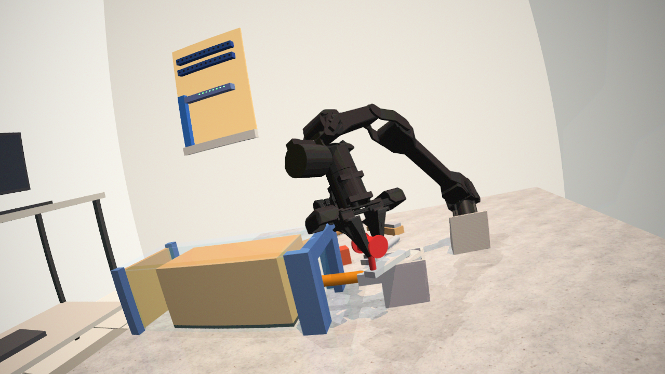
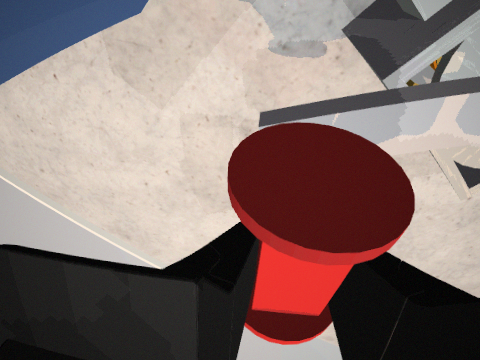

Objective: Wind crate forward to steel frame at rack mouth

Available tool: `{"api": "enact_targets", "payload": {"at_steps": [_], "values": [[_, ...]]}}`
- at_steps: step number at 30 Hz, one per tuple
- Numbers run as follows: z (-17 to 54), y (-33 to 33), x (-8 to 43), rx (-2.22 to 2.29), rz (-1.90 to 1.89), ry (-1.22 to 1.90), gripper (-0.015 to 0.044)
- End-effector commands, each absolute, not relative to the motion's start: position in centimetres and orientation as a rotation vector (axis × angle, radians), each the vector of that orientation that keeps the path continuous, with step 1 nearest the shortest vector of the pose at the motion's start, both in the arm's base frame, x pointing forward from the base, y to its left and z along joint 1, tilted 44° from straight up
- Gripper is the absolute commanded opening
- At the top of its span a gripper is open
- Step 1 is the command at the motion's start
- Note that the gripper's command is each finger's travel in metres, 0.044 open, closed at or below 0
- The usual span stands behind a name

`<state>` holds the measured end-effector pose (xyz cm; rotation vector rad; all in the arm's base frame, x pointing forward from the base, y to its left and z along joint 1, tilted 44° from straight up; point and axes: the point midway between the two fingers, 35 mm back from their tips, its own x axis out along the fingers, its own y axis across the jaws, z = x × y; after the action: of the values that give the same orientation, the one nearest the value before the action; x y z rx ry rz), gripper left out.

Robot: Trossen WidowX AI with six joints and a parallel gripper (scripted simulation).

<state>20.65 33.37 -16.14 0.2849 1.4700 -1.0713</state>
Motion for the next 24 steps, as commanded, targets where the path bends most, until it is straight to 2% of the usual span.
{"api": "enact_targets", "payload": {"at_steps": [1, 24], "values": [[-16.7, 33.8, 18.7, 0.27, -1.075, 1.5, 0.0], [-17.0, 33.9, 15.2, 0.269, -1.075, 1.503, 0.0]]}}
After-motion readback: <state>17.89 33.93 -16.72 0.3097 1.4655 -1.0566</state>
